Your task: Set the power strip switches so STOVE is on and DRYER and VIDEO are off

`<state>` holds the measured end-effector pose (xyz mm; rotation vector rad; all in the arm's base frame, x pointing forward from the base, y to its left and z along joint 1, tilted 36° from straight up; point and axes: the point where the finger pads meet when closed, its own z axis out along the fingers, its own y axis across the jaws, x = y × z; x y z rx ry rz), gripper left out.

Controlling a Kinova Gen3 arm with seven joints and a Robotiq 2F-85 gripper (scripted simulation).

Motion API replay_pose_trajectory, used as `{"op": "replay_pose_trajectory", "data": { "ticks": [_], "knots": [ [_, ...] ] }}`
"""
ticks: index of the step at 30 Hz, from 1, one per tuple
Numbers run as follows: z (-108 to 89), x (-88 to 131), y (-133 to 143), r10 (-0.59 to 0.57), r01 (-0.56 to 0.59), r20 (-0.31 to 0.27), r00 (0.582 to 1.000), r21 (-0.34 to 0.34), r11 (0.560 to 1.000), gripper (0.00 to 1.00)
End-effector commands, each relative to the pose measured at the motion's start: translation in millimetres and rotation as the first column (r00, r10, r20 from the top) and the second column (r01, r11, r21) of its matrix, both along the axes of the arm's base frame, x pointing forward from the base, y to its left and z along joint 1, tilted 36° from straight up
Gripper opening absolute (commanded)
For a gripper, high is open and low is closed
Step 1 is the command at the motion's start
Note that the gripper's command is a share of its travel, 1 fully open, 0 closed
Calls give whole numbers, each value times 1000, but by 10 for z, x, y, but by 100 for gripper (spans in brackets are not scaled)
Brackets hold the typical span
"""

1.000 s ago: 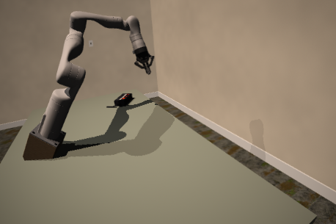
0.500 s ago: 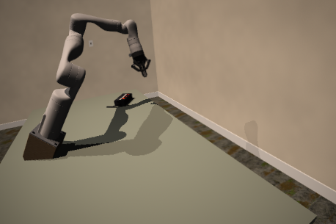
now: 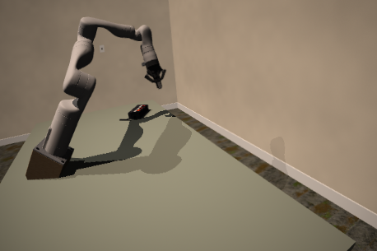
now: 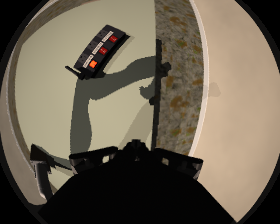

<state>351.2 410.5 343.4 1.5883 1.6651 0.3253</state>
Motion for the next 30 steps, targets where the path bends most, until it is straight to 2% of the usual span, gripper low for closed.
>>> {"op": "replay_pose_trajectory", "data": {
  "ticks": [1, 6, 7, 16, 17, 23, 24, 30],
  "knots": [
    [-137, -25, 136, 29, -29, -21, 999, -22, 999, 0],
    [-137, -25, 136, 29, -29, -21, 999, -22, 999, 0],
    [-298, -57, 275, 60, -63, -49, 997, -45, 997, 0],
    [-298, -57, 275, 60, -63, -49, 997, -45, 997, 0],
    [-448, -92, 397, 88, -93, -76, 993, -65, 994, 0],
    [-448, -92, 397, 88, -93, -76, 993, -65, 994, 0],
    [-587, -128, 503, 112, -120, -101, 989, -82, 989, 0],
    [-587, -128, 503, 112, -120, -101, 989, -82, 989, 0]
  ]
}}
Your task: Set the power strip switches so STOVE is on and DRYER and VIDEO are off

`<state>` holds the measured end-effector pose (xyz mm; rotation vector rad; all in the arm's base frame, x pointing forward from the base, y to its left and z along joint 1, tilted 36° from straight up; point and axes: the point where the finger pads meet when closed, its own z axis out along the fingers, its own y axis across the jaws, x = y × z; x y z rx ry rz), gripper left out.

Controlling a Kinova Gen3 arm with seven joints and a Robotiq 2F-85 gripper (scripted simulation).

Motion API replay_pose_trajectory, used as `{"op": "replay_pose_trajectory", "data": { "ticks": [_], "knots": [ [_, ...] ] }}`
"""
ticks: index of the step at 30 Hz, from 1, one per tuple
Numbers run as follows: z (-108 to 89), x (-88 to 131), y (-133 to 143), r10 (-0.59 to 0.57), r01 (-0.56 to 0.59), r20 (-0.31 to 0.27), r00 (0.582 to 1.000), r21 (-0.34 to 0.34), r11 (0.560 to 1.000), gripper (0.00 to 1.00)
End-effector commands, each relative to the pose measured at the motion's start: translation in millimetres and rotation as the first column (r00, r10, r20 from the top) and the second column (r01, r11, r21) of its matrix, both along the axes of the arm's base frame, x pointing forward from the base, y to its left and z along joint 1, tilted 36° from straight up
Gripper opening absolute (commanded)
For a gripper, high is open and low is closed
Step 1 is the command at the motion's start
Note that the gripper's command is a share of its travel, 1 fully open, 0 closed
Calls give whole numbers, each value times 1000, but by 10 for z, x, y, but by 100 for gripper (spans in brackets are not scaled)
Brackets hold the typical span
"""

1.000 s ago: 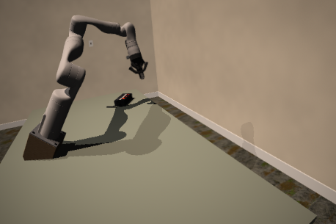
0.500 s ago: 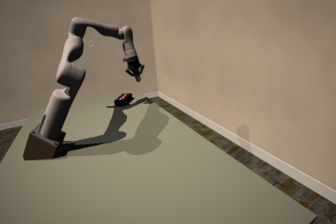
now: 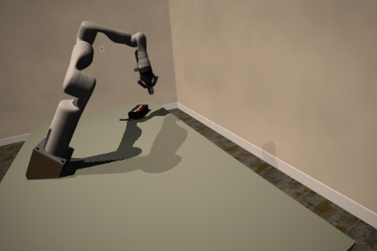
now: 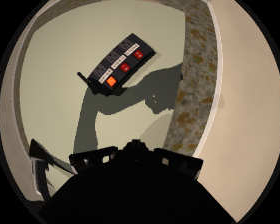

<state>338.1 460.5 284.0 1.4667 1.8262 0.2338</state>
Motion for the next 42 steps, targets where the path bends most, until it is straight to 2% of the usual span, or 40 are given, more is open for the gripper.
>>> {"op": "replay_pose_trajectory", "data": {
  "ticks": [1, 3, 4, 9, 10, 15, 16, 21, 22, 27, 28, 42],
  "knots": [
    [7, 2, 2, 0, 0, 2, 1000, 0, 1000, 0],
    [7, 2, 2, 0, 0, 2, 1000, 0, 1000, 0],
    [-119, -33, 93, 23, -24, -20, 1000, -17, 1000, 0],
    [-119, -33, 93, 23, -24, -20, 1000, -17, 1000, 0],
    [-231, -67, 169, 43, -44, -39, 998, -31, 999, 0],
    [-231, -67, 169, 43, -44, -39, 998, -31, 999, 0],
    [-328, -98, 232, 59, -61, -56, 997, -43, 997, 0],
    [-328, -98, 232, 59, -61, -56, 997, -43, 997, 0],
    [-410, -125, 284, 72, -76, -71, 995, -53, 996, 0],
    [-410, -125, 284, 72, -76, -71, 995, -53, 996, 0],
    [-477, -148, 324, 83, -88, -83, 993, -60, 994, 0],
    [-597, -192, 395, 102, -110, -105, 989, -73, 991, 0]
  ]
}}
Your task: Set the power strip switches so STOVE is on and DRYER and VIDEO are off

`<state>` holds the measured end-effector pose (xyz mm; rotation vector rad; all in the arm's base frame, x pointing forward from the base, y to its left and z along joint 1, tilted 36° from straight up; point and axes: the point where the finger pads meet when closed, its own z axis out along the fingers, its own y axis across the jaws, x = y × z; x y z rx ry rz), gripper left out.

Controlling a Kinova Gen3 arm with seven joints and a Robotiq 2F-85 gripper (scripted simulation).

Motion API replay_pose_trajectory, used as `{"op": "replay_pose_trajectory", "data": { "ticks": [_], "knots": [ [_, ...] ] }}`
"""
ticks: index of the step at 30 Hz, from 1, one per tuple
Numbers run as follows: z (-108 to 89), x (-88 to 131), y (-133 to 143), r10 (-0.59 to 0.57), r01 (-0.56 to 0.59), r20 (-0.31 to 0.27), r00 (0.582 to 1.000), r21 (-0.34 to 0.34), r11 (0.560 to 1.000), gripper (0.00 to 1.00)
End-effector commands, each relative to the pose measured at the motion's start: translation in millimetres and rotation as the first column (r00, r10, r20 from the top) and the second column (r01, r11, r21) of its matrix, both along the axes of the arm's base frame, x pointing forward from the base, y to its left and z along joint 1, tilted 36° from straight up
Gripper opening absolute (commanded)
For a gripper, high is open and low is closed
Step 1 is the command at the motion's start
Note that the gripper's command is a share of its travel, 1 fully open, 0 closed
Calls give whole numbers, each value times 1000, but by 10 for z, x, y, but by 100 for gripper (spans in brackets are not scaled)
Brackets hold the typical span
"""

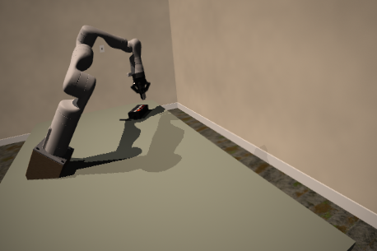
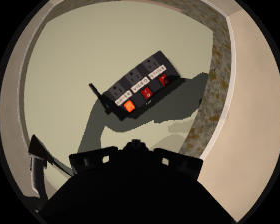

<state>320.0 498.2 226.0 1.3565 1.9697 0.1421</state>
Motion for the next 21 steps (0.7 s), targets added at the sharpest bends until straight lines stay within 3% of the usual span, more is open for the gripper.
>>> {"op": "replay_pose_trajectory", "data": {
  "ticks": [1, 21],
  "knots": [
    [-18, -10, 18, 5, -5, -3, 1000, -3, 1000, 0],
    [-49, -22, 36, 10, -10, -8, 1000, -6, 1000, 0]
  ]
}}
